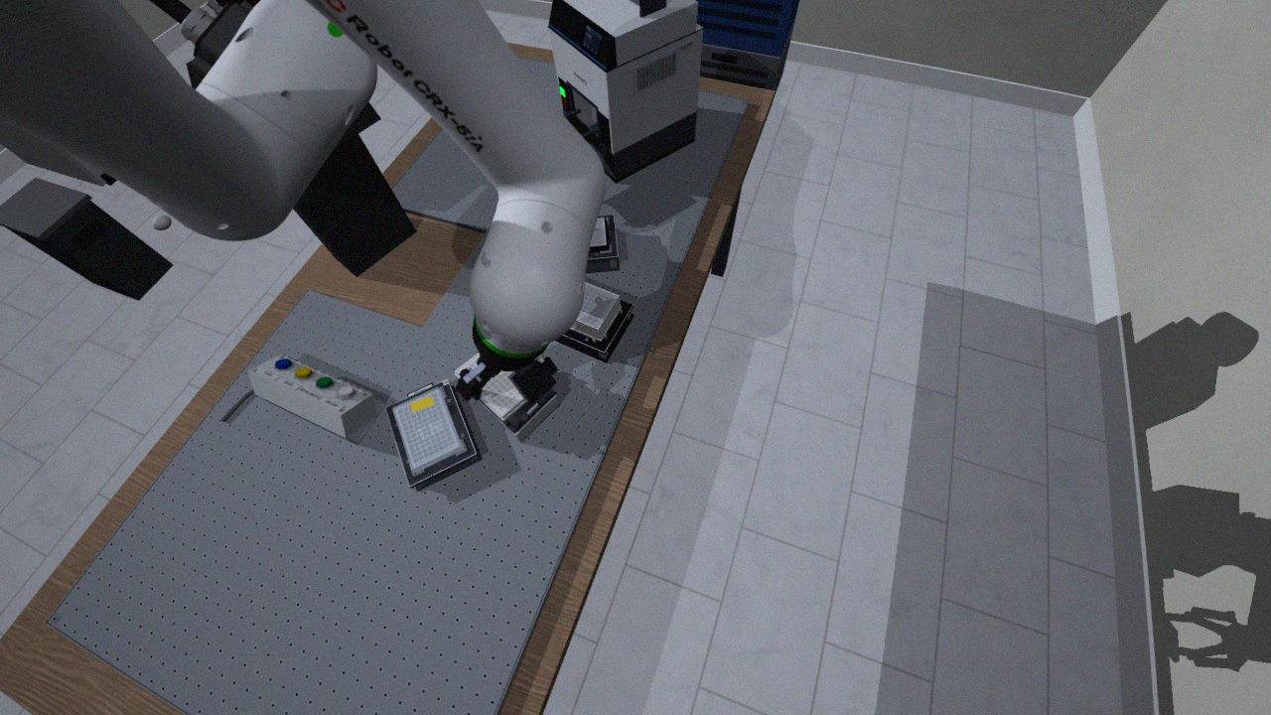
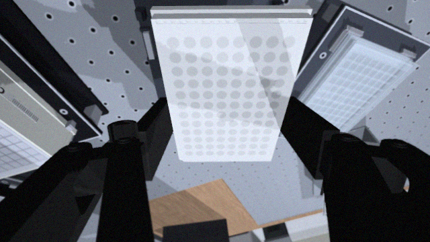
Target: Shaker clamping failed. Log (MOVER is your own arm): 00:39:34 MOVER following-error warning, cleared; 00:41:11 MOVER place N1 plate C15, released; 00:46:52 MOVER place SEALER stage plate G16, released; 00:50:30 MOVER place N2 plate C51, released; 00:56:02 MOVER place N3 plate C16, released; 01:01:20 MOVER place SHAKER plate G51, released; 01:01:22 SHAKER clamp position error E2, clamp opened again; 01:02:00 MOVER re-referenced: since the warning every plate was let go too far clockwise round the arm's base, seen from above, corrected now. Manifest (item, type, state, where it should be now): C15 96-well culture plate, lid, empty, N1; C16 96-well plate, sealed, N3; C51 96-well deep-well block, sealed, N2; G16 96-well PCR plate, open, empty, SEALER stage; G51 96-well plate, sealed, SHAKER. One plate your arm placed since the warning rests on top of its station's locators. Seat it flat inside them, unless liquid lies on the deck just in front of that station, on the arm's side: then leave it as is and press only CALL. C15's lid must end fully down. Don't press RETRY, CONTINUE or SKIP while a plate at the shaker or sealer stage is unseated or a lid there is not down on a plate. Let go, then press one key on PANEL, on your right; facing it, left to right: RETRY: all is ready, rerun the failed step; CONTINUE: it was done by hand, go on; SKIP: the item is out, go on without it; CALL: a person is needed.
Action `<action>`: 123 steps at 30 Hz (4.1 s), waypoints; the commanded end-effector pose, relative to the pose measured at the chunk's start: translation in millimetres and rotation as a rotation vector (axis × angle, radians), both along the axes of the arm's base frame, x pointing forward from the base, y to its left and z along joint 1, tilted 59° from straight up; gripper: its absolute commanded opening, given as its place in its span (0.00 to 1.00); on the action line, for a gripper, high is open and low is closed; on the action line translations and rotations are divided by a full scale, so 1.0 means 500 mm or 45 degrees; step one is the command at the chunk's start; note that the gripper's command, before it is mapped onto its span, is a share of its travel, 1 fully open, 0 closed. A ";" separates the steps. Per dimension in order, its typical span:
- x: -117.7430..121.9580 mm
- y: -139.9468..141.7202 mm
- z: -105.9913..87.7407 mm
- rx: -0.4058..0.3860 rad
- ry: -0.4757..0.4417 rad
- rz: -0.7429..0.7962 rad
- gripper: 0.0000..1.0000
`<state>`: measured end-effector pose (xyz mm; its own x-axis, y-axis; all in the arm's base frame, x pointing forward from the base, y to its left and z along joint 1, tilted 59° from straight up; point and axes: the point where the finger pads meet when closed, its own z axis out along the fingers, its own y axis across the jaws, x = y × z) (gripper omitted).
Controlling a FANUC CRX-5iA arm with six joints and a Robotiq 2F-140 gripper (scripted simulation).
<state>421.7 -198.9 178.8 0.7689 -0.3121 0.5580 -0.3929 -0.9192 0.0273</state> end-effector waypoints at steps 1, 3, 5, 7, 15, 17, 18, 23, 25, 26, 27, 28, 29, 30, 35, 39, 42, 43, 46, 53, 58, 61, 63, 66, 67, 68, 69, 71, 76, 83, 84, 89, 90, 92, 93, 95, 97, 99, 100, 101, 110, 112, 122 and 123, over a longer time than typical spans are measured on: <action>-0.010 0.003 0.007 0.000 -0.001 0.000 0.10; -0.015 0.004 0.011 0.000 -0.001 0.000 0.10; -0.021 0.006 0.014 0.000 -0.001 0.000 0.10; -0.023 0.007 0.016 0.000 -0.001 0.000 0.10; -0.042 0.013 0.028 0.000 -0.001 0.000 0.10; -0.048 0.014 0.031 0.000 -0.001 0.000 0.10; -0.051 0.015 0.033 0.000 -0.001 0.000 0.10; -0.064 0.019 0.042 0.000 -0.001 0.000 0.10; -0.064 0.019 0.042 0.000 -0.001 0.000 0.10; -0.067 0.020 0.043 0.000 -0.001 0.000 0.10; -0.070 0.021 0.045 0.000 -0.001 0.000 0.10; -0.072 0.022 0.047 0.000 -0.001 0.000 0.10; -0.075 0.023 0.049 0.000 -0.001 0.000 0.10; -0.078 0.024 0.050 0.000 -0.001 0.000 0.10; -0.092 0.028 0.059 0.000 -0.001 0.000 0.10; -0.102 0.031 0.066 0.000 -0.001 -0.001 0.10; -0.105 0.032 0.067 0.000 -0.001 -0.001 0.10; -0.108 0.033 0.069 0.000 -0.001 -0.001 0.10; -0.116 0.035 0.074 0.000 -0.001 -0.001 0.10; -0.122 0.047 0.081 0.021 -0.009 0.045 0.10; -0.122 0.047 0.081 0.056 -0.022 0.122 0.10; -0.121 0.046 0.080 0.056 -0.022 0.122 0.10; -0.120 0.046 0.079 0.056 -0.022 0.122 0.10; -0.119 0.046 0.078 0.056 -0.022 0.122 0.10; -0.118 0.045 0.077 0.056 -0.022 0.122 0.10; -0.118 0.045 0.077 0.056 -0.022 0.122 0.10; -0.117 0.045 0.077 0.056 -0.022 0.122 0.10; -0.116 0.045 0.076 0.056 -0.022 0.122 0.10; -0.114 0.044 0.075 0.056 -0.022 0.122 0.10; -0.110 0.043 0.073 0.056 -0.022 0.122 0.10; -0.110 0.043 0.073 0.056 -0.022 0.122 0.10; -0.107 0.042 0.071 0.056 -0.022 0.122 0.10; -0.106 0.042 0.071 0.056 -0.022 0.122 0.10; -0.106 0.041 0.071 0.056 -0.022 0.122 0.10; -0.106 0.041 0.071 0.056 -0.022 0.122 0.10; -0.105 0.041 0.070 0.056 -0.022 0.122 0.10; -0.104 0.041 0.069 0.056 -0.022 0.122 0.10; -0.103 0.040 0.069 0.056 -0.022 0.122 0.10; -0.102 0.040 0.068 0.056 -0.022 0.122 0.10; -0.101 0.040 0.068 0.056 -0.022 0.122 0.10; -0.098 0.039 0.066 0.056 -0.022 0.122 0.10; -0.096 0.039 0.065 0.056 -0.022 0.122 0.10; -0.091 0.037 0.062 0.056 -0.022 0.122 0.10; -0.090 0.037 0.061 0.056 -0.022 0.122 0.10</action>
